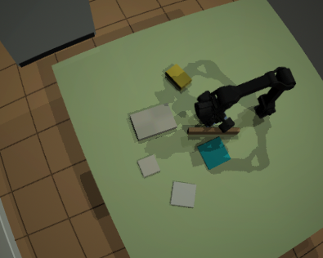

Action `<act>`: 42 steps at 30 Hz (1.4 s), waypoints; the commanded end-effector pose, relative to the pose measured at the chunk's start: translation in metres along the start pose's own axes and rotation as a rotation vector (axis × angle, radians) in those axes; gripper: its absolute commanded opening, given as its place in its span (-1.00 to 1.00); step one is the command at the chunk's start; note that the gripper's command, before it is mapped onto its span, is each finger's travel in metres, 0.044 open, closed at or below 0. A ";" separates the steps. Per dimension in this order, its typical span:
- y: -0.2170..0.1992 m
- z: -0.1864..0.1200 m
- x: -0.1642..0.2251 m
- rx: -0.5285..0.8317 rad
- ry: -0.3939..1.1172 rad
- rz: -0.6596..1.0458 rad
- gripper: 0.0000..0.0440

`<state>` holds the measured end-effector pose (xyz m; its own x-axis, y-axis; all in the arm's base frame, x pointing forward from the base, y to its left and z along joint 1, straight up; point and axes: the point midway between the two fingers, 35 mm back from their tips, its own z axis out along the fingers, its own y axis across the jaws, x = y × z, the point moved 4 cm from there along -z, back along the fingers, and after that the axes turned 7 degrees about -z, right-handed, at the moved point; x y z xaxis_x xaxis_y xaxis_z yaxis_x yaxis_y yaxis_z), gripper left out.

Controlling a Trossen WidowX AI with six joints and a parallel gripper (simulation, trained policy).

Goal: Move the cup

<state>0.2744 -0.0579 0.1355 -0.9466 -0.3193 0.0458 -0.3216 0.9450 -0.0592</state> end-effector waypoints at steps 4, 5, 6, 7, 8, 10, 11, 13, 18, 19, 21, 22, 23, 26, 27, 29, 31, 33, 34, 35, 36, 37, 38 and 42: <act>0.004 -0.018 -0.013 0.016 -0.048 -0.021 -0.93; 0.005 -0.020 -0.015 0.018 -0.053 -0.024 -0.93; 0.006 -0.022 -0.017 0.020 -0.059 -0.027 -0.94; 0.007 -0.024 -0.020 0.021 -0.064 -0.031 -0.94; 0.008 -0.026 -0.022 0.023 -0.070 -0.034 -0.94; 0.011 -0.029 -0.027 0.026 -0.082 -0.041 -0.96; 0.013 -0.031 -0.029 0.028 -0.088 -0.044 -0.96; 0.017 -0.033 -0.034 0.031 -0.100 -0.051 -0.98; 0.028 -0.039 -0.047 0.038 -0.130 -0.068 -1.00; 0.030 -0.039 -0.049 0.039 -0.135 -0.071 -1.00; 0.035 -0.040 -0.054 0.041 -0.146 -0.078 -1.00; 0.037 -0.041 -0.056 0.042 -0.151 -0.081 -1.00; 0.040 -0.041 -0.058 0.043 -0.156 -0.085 -1.00; 0.048 -0.041 -0.065 0.044 -0.170 -0.095 -1.00; 0.051 -0.041 -0.067 0.045 -0.174 -0.099 -1.00; 0.057 -0.040 -0.071 0.045 -0.182 -0.106 -1.00; 0.063 -0.039 -0.075 0.045 -0.190 -0.113 -1.00; 0.069 -0.038 -0.079 0.044 -0.196 -0.120 -1.00; 0.072 -0.037 -0.081 0.044 -0.199 -0.124 -1.00; 0.075 -0.036 -0.083 0.043 -0.202 -0.127 -1.00; 0.079 -0.035 -0.084 0.043 -0.205 -0.131 -1.00; 0.082 -0.035 -0.086 0.042 -0.207 -0.134 -1.00; 0.085 -0.034 -0.087 0.041 -0.210 -0.138 -1.00; 0.099 -0.030 -0.093 0.038 -0.217 -0.151 -1.00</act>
<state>0.3307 0.0585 0.1609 -0.8710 -0.4644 -0.1605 -0.4518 0.8853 -0.1096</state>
